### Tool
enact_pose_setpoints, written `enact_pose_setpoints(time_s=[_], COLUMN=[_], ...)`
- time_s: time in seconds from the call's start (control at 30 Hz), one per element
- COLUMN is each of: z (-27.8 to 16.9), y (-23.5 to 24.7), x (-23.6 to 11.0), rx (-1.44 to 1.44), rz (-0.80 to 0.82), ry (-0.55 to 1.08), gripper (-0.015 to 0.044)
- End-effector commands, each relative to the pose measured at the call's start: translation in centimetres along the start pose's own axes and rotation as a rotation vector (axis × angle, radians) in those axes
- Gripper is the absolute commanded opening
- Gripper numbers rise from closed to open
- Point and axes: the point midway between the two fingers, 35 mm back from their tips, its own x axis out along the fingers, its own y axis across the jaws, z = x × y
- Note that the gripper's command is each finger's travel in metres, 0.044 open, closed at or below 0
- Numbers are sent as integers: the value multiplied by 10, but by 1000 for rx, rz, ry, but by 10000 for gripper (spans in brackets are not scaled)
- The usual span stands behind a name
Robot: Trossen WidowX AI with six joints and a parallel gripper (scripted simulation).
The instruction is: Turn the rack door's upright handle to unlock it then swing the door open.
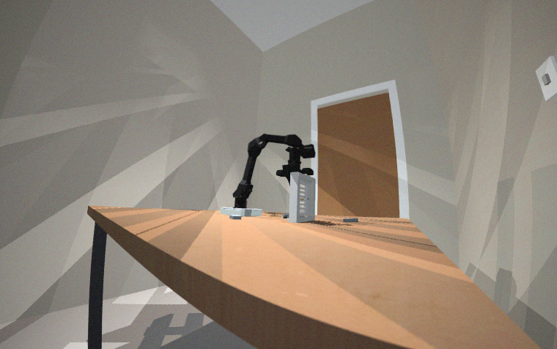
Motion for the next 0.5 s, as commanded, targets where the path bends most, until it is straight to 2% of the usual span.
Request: enact_pose_setpoints(time_s=[0.0,0.47], z=[3,12], y=[-4,-21], x=[-1,-1], rx=[-69,-336], rz=[0,-2], ry=[-4,-4], gripper=[13,13])
